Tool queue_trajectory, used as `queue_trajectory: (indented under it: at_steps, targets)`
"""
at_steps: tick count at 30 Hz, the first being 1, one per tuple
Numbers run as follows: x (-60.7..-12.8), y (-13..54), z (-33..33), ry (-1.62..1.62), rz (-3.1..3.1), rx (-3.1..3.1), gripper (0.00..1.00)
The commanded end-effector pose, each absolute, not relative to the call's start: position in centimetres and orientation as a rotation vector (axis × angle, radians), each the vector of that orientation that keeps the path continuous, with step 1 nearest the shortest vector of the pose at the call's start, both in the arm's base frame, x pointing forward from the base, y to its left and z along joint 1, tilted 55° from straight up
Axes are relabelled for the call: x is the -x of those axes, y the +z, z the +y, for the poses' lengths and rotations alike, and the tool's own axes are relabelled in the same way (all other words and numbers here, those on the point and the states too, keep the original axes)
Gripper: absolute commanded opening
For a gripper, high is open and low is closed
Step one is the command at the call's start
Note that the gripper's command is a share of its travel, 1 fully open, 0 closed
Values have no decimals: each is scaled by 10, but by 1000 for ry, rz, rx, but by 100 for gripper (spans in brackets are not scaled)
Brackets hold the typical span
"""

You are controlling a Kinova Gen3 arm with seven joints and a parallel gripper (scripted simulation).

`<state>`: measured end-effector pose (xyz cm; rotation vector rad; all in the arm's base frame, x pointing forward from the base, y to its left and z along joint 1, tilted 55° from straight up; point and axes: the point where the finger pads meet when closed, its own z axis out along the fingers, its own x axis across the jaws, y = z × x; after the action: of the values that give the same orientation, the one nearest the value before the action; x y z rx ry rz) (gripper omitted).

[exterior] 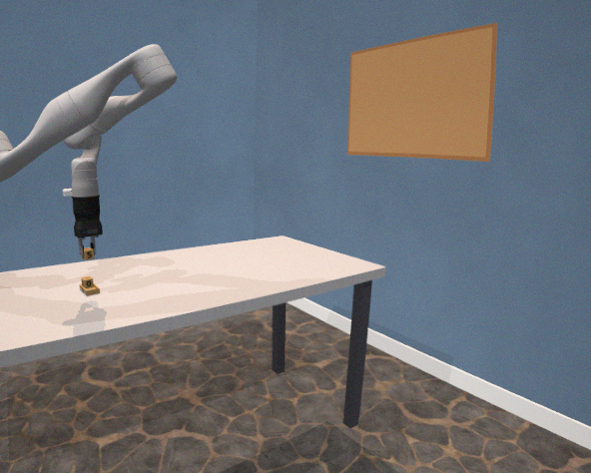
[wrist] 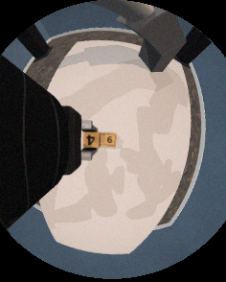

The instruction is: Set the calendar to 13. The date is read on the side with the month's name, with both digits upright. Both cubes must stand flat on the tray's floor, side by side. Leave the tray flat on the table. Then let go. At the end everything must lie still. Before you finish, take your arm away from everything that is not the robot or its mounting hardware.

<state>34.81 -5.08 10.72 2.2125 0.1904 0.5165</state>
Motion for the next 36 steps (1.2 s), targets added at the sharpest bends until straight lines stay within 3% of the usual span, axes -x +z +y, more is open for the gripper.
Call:
queue_trajectory:
  at_steps: [1,36]
  targets:
    - [-350,107,-50,532,177,-2222,57]
    - [-357,98,-62,533,172,-2222,57]
